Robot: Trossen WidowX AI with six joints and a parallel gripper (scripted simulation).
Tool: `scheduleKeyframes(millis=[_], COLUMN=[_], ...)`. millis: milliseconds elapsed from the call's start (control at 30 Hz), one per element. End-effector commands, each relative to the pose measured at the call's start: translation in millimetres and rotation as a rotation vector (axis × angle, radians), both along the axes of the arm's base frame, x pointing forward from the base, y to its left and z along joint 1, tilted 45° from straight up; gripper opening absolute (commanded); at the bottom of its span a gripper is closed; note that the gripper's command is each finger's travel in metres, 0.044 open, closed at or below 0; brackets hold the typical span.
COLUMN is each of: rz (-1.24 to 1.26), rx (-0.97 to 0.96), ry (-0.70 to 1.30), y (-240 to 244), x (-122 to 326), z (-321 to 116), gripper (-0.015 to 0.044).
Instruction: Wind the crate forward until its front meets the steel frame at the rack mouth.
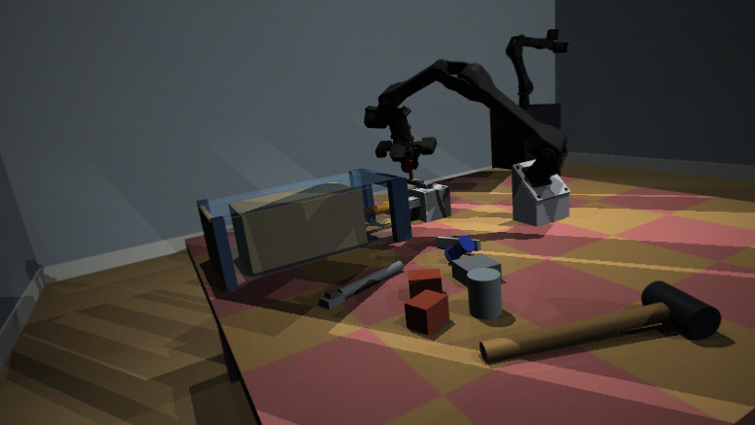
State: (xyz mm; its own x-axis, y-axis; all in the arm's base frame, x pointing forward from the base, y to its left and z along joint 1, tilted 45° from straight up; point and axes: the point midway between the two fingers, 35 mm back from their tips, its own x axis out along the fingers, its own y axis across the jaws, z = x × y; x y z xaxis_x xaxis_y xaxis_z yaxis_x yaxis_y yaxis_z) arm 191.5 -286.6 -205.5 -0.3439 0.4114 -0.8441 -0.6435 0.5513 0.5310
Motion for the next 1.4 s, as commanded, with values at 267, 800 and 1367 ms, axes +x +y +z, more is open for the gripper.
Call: scheduleKeyframes(millis=[267, 800, 1367], rz=[-0.011, -0.011, -0.011], rx=[0.003, 0.005, 0.006], ry=[-0.026, -0.027, -0.029], y=[5.0, 9.9, 17.8], x=[24.5, 43.1, 60.9], z=[1.4, 5.8, 12.8], gripper=[0.0000, 0.0000, 0.0000])
